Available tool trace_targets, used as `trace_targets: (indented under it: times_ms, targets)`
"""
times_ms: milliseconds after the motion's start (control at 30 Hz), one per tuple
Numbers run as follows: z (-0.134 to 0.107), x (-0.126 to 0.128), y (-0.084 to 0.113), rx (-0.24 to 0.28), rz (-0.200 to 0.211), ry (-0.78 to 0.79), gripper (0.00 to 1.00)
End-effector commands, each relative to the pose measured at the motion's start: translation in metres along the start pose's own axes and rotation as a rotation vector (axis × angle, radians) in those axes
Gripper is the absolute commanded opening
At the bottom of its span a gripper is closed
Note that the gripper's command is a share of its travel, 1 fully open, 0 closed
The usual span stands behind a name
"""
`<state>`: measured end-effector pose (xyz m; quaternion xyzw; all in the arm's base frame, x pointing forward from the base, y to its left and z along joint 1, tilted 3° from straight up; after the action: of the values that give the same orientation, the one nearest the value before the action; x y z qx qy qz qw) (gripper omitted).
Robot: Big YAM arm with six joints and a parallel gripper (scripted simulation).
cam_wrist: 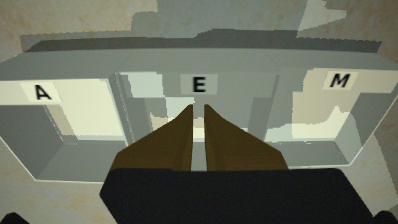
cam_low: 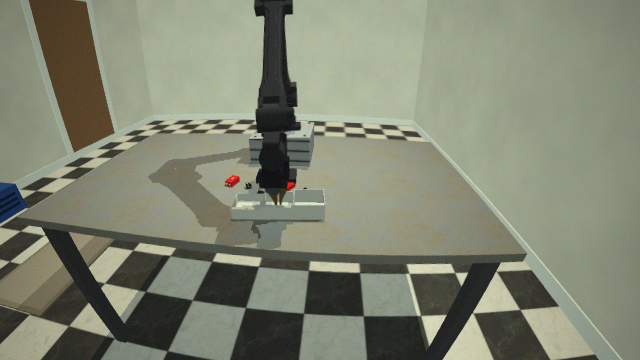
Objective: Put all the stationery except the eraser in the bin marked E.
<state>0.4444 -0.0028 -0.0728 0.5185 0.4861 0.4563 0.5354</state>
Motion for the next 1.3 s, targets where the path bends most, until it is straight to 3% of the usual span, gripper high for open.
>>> trace_targets:
  times_ms: [0,233,333,700,1100,1267]
  targets:
    - [0.004,-0.004,-0.006,-0.003,0.001,0.002,0.08]
    - [0.001,-0.003,-0.003,0.015,-0.001,0.003,0.08]
    - [0.012,-0.002,0.020,-0.032,0.004,0.001,0.08]
    - [0.025,0.001,0.040,-0.059,0.008,0.000,0.08]
    - [0.017,0.003,0.052,-0.046,0.006,0.001,0.08]
    - [0.024,0.007,0.078,-0.063,0.009,-0.001,0.08]
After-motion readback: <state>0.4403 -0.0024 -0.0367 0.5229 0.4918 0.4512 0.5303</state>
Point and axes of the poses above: the point where the finger pads meet when closed, its own y axis back along the fingers, its own x axis across the jaws, z = x × y, the point moved 2 cm from there along y, back along the fingers, and after that the axes turned 6 degrees about -y, right-handed, at the moved point
